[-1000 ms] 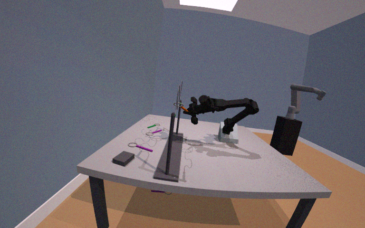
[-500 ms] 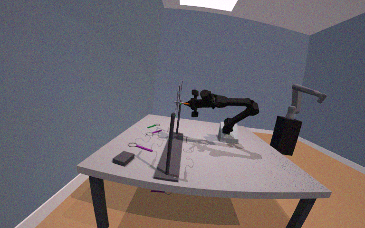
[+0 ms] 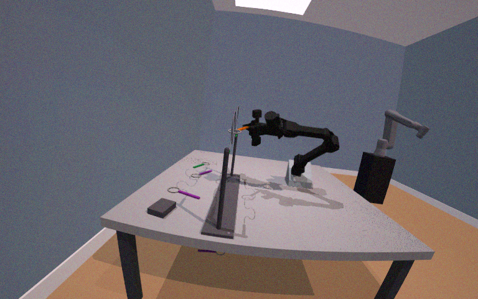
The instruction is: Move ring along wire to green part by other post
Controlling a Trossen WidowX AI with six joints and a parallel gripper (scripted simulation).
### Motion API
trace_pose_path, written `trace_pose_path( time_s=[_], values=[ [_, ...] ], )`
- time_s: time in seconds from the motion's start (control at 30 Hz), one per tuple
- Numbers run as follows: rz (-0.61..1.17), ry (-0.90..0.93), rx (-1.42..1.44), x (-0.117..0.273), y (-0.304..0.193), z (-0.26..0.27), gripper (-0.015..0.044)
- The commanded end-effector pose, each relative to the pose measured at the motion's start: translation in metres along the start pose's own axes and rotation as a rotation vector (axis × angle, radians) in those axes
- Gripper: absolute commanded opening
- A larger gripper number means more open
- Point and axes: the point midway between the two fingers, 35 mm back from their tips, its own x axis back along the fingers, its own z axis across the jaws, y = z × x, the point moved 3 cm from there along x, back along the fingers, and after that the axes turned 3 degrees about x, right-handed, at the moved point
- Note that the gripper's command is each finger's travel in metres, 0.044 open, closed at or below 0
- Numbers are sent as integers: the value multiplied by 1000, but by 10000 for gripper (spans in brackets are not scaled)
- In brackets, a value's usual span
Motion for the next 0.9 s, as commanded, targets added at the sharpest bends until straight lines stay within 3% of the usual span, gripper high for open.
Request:
trace_pose_path(
  time_s=[0.0, 0.87],
  values=[
    [10, -41, 60, 2, 0, -13, -150],
    [15, -53, 83, 9, 5, -40, -150]
  ],
)
